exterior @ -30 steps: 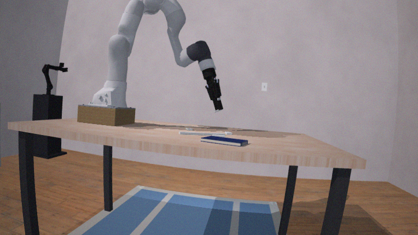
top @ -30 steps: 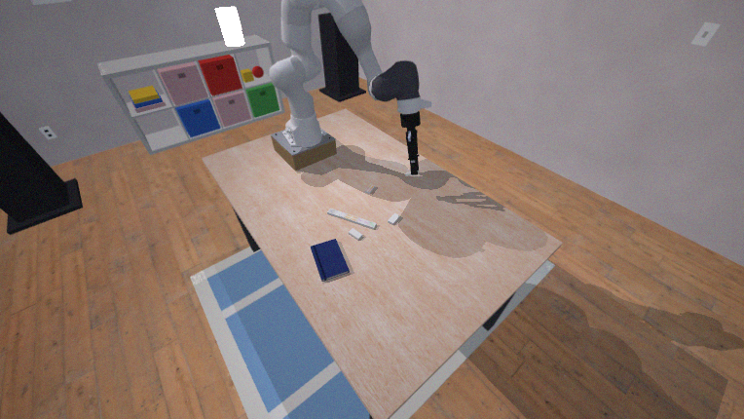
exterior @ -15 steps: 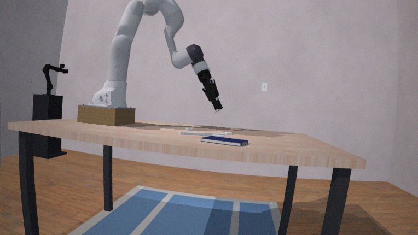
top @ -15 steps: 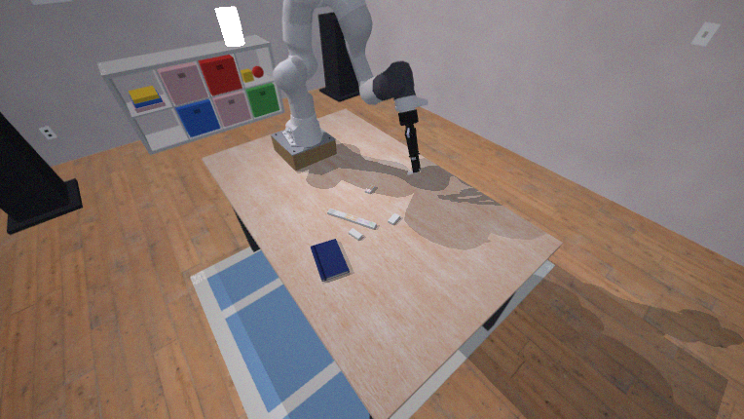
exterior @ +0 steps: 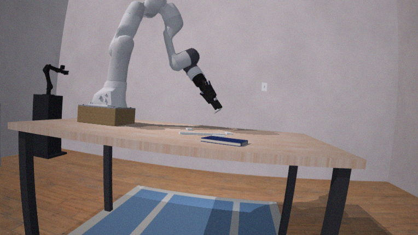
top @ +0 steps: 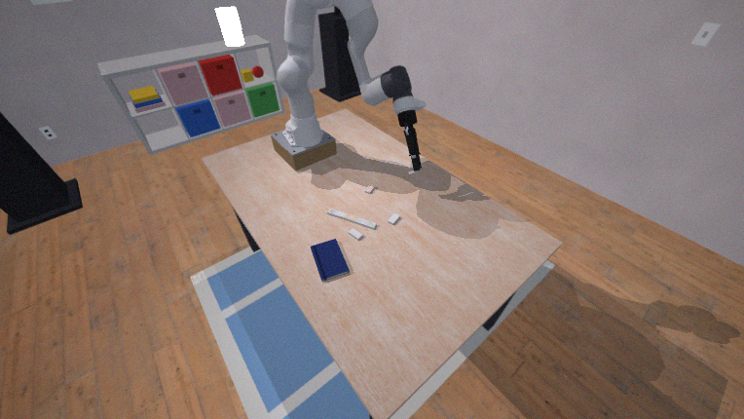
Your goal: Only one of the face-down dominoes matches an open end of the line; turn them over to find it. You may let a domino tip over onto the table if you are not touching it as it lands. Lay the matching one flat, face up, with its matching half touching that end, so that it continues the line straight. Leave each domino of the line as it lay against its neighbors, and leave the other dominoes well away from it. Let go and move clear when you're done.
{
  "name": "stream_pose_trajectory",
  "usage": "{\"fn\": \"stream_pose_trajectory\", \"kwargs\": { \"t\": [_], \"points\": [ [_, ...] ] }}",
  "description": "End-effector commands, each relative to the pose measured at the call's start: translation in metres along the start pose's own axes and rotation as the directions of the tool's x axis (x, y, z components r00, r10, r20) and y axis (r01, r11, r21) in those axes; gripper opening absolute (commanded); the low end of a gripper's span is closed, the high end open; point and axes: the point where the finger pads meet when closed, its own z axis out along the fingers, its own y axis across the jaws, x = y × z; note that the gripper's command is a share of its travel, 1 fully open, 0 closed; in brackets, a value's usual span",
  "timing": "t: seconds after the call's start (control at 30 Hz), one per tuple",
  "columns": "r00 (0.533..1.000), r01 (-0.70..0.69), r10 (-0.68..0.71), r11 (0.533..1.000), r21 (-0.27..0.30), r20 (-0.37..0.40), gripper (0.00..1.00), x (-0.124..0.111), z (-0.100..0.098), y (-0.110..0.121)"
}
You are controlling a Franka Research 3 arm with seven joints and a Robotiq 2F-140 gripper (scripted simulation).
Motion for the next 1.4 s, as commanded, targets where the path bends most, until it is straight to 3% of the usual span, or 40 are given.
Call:
{"fn": "stream_pose_trajectory", "kwargs": {
  "t": [0.0, 0.4, 0.6, 0.83, 1.1, 1.17, 1.2, 1.37],
  "points": [
    [0.971, -0.224, 0.214, 0.969, -0.105, -0.104, 0.22, -0.004, 0.005, 0.013],
    [0.927, -0.356, 0.307, 0.902, -0.246, -0.216, 0.22, -0.006, 0.009, 0.011],
    [0.902, -0.413, 0.347, 0.866, -0.282, -0.257, 0.22, -0.008, 0.013, 0.008],
    [0.823, -0.554, 0.441, 0.763, -0.332, -0.359, 0.22, -0.014, 0.024, -0.001],
    [0.718, -0.687, 0.526, 0.640, -0.344, -0.455, 0.22, -0.023, 0.042, -0.013],
    [0.718, -0.687, 0.526, 0.640, -0.344, -0.455, 0.22, -0.023, 0.042, -0.013],
    [0.676, -0.730, 0.554, 0.594, -0.338, -0.486, 0.22, -0.025, 0.044, -0.015],
    [0.575, -0.814, 0.607, 0.492, -0.309, -0.549, 0.22, -0.030, 0.055, -0.023]
  ]
}}
